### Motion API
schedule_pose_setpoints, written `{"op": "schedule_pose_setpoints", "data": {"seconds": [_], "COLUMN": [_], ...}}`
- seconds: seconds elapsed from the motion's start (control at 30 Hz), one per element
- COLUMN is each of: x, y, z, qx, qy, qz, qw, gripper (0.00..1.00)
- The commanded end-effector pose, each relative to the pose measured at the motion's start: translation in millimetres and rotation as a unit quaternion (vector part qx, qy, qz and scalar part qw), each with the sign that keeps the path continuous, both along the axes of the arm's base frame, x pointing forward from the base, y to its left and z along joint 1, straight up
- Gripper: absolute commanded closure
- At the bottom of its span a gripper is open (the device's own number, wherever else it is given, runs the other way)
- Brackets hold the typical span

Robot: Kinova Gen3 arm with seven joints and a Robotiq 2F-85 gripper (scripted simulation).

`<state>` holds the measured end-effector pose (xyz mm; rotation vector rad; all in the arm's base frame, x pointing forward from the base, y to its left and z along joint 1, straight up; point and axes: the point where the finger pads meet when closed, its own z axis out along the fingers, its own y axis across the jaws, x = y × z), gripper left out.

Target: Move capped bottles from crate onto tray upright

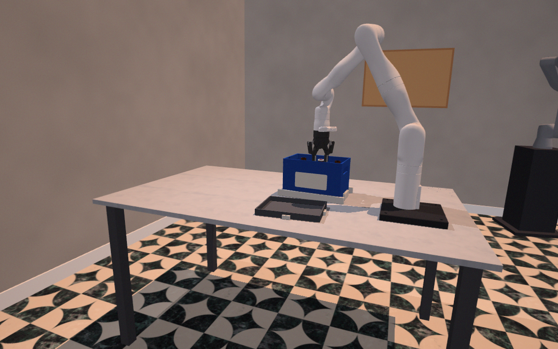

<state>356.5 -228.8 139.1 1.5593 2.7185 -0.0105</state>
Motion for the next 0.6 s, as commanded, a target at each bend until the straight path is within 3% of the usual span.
{"op": "schedule_pose_setpoints", "data": {"seconds": [0.0,0.37,0.4,0.57], "x": [0.5,0.5,0.4,0.4], "y": [1.0,1.0,0.2,0.2], "z": [-2.6,-2.6,-0.7,-0.7], "qx": [0.002,0.002,0.001,0.001], "qy": [-0.001,-0.001,-0.001,-0.001], "qz": [0.002,0.002,0.000,0.000], "qw": [1.000,1.000,1.000,1.000], "gripper": [0.40,0.40,1.00,1.00]}}
